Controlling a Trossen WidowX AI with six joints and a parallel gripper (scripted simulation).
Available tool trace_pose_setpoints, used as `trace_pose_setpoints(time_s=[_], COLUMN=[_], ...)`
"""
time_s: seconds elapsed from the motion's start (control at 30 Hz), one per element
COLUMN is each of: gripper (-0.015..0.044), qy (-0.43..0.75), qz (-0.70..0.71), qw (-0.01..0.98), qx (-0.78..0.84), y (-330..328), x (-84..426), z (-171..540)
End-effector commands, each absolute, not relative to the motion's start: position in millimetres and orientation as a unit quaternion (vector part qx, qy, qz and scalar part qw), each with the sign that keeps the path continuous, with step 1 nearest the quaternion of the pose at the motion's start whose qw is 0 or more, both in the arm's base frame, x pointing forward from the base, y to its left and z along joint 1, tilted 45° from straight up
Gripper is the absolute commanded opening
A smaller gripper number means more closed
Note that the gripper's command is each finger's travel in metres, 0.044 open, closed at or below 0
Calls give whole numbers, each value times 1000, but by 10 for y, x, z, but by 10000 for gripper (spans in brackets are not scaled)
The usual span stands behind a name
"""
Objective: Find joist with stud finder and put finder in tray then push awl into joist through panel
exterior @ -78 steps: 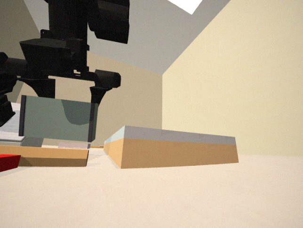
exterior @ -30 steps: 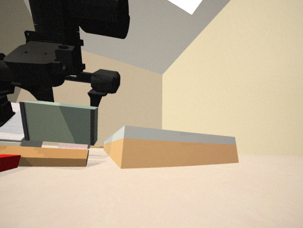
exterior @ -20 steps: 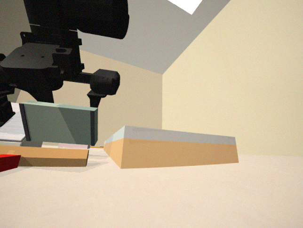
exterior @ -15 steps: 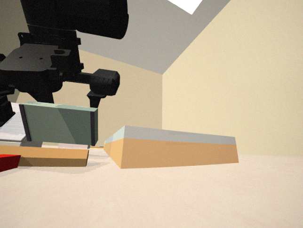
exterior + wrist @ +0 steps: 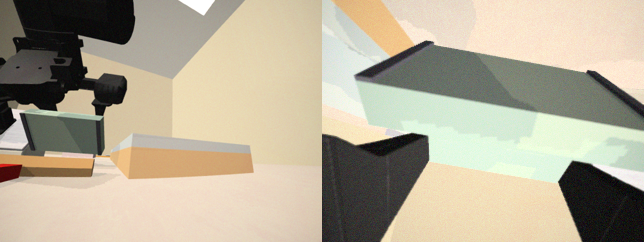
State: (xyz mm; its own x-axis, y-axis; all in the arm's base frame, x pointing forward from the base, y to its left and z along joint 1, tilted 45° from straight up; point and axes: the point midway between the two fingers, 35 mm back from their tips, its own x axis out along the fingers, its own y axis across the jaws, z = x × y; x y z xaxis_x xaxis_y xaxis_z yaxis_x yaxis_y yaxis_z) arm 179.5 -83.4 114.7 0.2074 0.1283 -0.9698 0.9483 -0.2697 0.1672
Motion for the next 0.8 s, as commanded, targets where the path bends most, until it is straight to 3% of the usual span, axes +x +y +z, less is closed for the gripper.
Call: trace_pose_setpoints(time_s=[0.0,0.77], gripper=[0,0], qy=[428,451], qz=[-458,-415], qw=[430,405], qx=[649,678], y=[-819,-855], x=[1796,1791], z=[1150,1150])
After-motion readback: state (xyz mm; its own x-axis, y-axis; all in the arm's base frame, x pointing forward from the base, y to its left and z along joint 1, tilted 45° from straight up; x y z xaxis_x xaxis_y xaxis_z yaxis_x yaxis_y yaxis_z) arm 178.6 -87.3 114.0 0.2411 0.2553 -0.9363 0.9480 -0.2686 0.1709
